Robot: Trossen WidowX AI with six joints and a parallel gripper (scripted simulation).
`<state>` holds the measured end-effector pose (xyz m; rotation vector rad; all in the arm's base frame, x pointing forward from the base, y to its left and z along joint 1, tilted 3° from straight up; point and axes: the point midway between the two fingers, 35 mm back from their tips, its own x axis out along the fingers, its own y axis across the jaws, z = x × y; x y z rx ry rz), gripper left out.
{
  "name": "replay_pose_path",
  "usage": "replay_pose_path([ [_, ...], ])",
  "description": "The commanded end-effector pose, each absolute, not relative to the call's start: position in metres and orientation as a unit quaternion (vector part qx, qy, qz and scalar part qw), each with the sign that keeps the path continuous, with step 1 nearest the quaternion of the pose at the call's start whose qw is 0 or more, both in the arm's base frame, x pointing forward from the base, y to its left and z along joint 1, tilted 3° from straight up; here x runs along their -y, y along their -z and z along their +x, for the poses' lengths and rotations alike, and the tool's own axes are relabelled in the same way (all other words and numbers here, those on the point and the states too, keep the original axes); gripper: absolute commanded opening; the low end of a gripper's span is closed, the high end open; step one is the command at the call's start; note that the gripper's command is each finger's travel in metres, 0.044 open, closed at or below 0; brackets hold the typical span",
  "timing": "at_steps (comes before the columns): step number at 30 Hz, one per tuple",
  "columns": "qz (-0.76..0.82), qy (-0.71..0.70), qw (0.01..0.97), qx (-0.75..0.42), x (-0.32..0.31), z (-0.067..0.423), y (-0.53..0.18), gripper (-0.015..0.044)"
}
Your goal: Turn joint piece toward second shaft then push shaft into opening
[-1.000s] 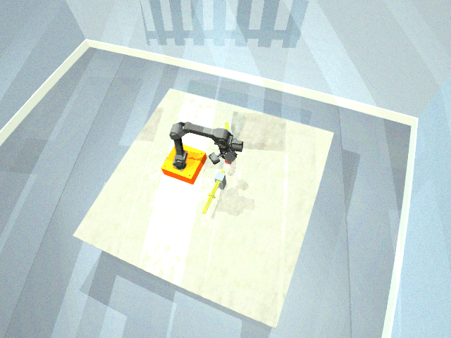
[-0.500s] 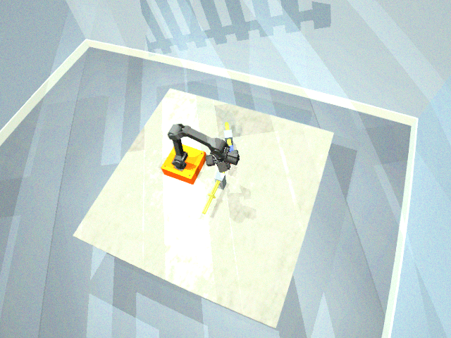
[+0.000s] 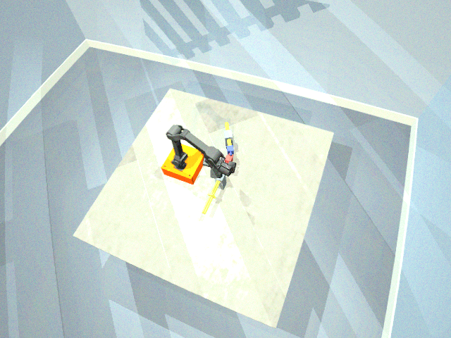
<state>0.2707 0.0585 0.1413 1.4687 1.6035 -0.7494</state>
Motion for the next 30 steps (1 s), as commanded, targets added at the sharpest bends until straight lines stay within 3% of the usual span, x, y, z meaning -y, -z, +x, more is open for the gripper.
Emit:
replay_pose_path([
  [1,0.601,0.308,0.385,-0.629,-0.057,0.269,-0.139,0.044],
  [11,0.596,0.302,0.394,-0.63,-0.054,0.271,-0.139,0.044],
  [30,0.406,0.166,0.617,-0.653,0.027,0.296,-0.135,0.044],
])
